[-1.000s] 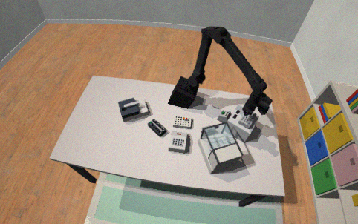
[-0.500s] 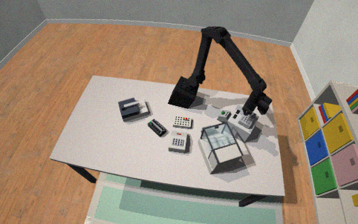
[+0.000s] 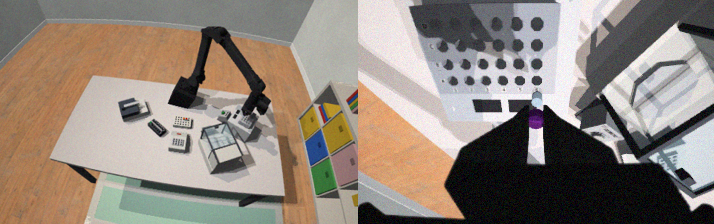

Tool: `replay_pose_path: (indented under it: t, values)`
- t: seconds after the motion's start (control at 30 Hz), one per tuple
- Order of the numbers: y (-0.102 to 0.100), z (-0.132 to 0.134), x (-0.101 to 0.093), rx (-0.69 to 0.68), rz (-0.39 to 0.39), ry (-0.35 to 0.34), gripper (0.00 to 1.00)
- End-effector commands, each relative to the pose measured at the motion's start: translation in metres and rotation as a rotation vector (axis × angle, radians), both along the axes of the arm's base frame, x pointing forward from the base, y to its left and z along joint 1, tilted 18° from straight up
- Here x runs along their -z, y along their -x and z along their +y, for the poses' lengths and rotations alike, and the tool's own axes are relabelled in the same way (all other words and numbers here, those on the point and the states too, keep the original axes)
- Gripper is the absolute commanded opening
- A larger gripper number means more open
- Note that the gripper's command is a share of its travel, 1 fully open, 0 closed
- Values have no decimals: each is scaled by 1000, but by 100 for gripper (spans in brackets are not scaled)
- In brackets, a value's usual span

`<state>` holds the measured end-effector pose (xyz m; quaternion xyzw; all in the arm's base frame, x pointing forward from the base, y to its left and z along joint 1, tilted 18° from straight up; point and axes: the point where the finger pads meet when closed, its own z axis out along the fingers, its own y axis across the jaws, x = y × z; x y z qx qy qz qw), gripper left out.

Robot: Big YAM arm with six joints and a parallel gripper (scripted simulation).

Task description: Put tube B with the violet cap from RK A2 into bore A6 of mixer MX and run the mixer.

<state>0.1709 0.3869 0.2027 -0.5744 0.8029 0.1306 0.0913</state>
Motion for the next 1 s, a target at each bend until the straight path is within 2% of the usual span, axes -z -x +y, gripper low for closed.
replay_pose_path:
  t: [0.0, 0.23, 0.33, 0.97]
  values:
    - [2, 10, 9, -2, 2, -2, 9]
    - [2, 13, 15, -4, 1, -2, 9]
    - [-1, 17, 9, -2, -5, -15, 9]
    - [-3, 24, -1, -4, -15, -34, 9]
